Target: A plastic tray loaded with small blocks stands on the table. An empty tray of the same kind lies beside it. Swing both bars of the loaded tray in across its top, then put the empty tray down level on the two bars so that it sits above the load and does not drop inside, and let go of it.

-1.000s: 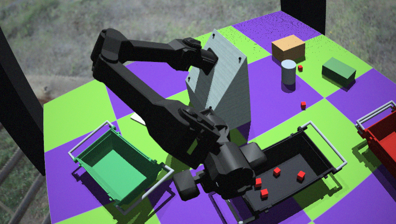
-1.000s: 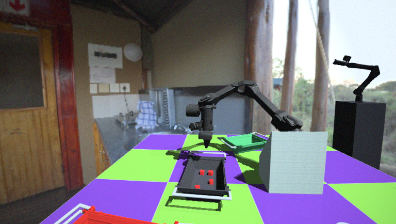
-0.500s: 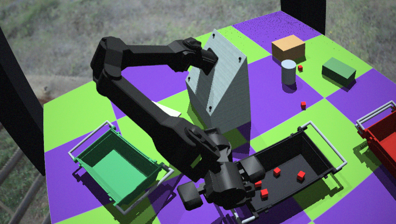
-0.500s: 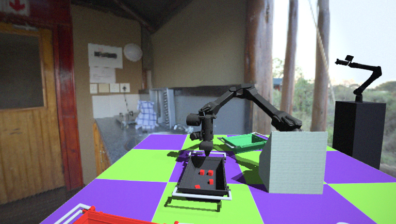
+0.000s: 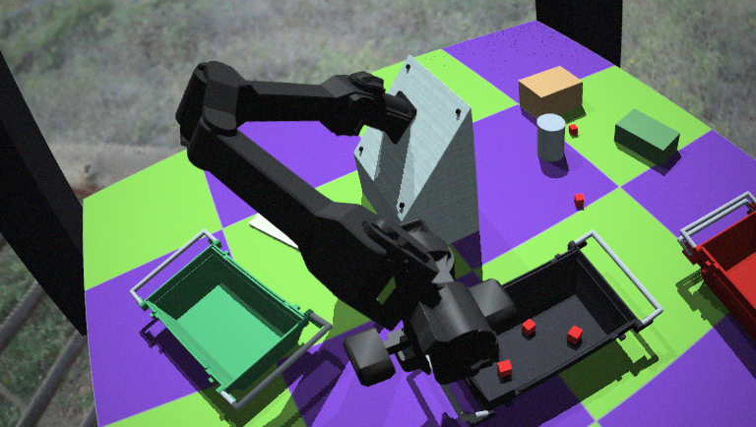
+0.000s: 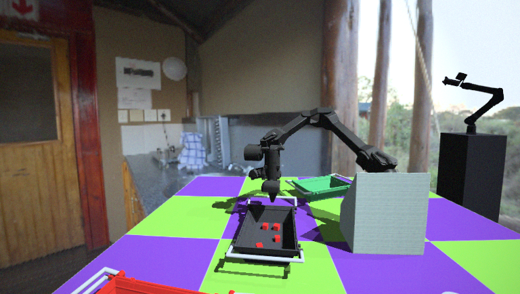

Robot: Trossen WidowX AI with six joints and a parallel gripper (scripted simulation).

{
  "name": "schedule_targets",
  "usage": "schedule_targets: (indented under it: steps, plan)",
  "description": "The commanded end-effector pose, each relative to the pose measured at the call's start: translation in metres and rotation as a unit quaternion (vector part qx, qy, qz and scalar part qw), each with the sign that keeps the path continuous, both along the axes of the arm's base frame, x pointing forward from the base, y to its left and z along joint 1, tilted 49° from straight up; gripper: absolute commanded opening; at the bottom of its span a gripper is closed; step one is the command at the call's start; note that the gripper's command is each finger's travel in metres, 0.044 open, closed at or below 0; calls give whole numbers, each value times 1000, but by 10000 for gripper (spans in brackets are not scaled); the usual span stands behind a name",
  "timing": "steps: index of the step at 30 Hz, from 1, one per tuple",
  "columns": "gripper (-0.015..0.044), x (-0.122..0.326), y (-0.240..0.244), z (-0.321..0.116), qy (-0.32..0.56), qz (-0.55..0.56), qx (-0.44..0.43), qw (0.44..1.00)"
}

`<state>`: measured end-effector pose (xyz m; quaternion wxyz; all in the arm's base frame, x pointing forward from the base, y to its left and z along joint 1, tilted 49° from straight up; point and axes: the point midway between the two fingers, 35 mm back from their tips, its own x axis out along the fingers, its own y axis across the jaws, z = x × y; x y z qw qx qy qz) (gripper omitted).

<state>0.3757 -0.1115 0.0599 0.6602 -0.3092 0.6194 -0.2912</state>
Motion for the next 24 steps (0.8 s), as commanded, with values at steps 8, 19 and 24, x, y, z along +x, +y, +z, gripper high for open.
schedule_targets:
  steps: [8,19,24]
  plan:
    - [84,0,29,-21,1,3,9,1000]
    - [84,2,32,-56,1,3,9,1000]
    - [84,2,44,-44,1,3,10,1000]
